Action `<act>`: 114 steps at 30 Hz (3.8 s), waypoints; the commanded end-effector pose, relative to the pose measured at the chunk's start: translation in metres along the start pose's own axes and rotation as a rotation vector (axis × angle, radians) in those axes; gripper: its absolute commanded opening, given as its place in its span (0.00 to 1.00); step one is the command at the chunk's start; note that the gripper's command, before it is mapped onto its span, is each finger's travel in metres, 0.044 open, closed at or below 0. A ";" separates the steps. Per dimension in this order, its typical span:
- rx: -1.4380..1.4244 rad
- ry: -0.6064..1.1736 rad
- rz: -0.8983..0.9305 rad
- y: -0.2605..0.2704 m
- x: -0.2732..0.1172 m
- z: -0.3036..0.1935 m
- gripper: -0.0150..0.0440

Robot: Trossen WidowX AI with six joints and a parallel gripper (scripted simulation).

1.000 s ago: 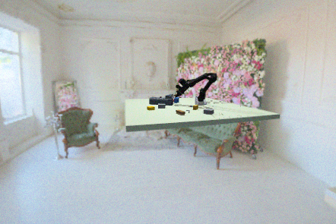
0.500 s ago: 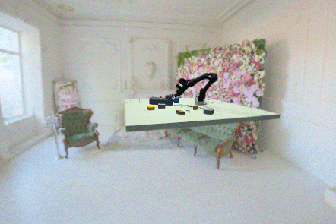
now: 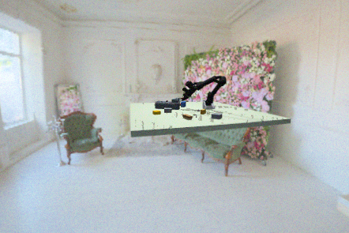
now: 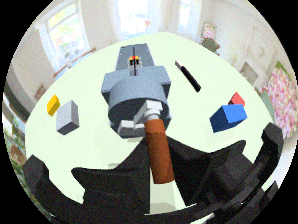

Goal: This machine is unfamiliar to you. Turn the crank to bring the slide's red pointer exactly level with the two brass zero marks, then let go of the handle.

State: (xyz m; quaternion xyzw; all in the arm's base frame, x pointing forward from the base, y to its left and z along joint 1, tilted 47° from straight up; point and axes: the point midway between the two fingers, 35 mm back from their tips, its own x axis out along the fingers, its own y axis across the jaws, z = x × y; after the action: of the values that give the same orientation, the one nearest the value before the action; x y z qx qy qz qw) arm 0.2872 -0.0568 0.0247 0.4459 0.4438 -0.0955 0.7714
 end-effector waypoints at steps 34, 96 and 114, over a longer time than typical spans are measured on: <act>-0.006 -0.008 0.021 0.019 -0.003 0.002 0.25; -0.006 -0.008 0.022 0.031 0.004 -0.004 0.25; -0.006 -0.008 0.022 0.031 0.004 -0.004 0.25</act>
State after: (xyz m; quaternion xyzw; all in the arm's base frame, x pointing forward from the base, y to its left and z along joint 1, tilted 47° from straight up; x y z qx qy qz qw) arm 0.3026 -0.0362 0.0394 0.4466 0.4364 -0.0904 0.7759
